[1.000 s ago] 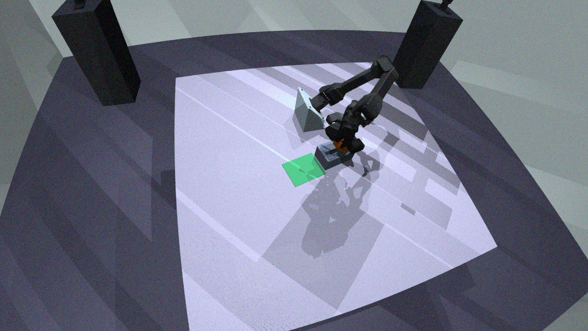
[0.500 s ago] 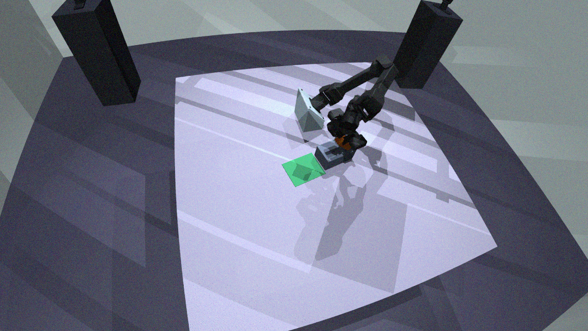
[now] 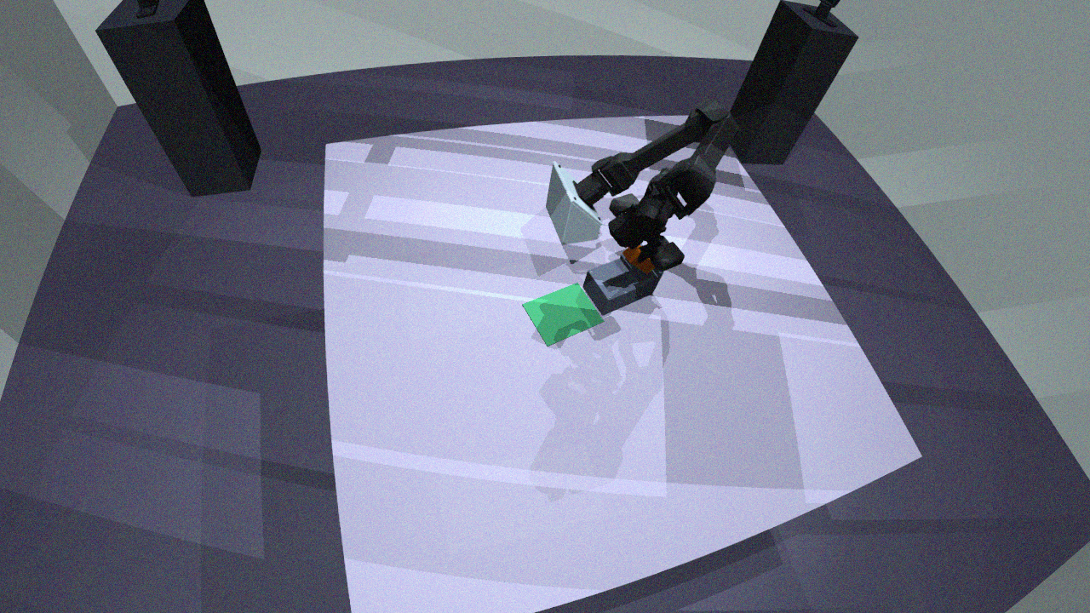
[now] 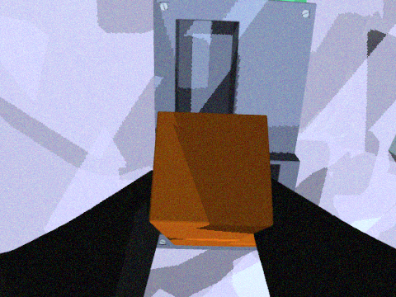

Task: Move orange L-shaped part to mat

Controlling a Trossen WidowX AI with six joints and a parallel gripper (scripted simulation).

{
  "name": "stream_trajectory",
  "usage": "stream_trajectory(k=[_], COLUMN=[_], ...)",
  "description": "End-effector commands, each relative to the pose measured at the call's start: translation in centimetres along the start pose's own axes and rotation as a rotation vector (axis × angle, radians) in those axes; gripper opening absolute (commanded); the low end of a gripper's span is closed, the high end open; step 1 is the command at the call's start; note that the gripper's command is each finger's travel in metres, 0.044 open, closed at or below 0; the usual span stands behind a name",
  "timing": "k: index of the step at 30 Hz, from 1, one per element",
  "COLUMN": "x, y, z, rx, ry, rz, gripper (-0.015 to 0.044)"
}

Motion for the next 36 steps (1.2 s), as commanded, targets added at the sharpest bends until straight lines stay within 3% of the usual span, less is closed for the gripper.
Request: stream_trajectory(k=[1, 9, 36], x=[0.0, -0.1, -1.9], y=[0.1, 0.9, 12.5], z=[-0.3, -0.6, -0.4], rx=[-0.004, -0.004, -0.011], ry=[-0.002, -0.002, -0.002], rz=[-0.004, -0.004, -0.007], gripper=[0.0, 0.0, 0.0])
Point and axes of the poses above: the point midway between the two fingers, 35 mm back from their tips, its own z axis out along the fingers, its own x axis across the jaws, y = z × x, the point moved 3 cm from there along -z, back along the fingers, and after that the axes turned 4 degrees about -z, right-handed, at the moved point
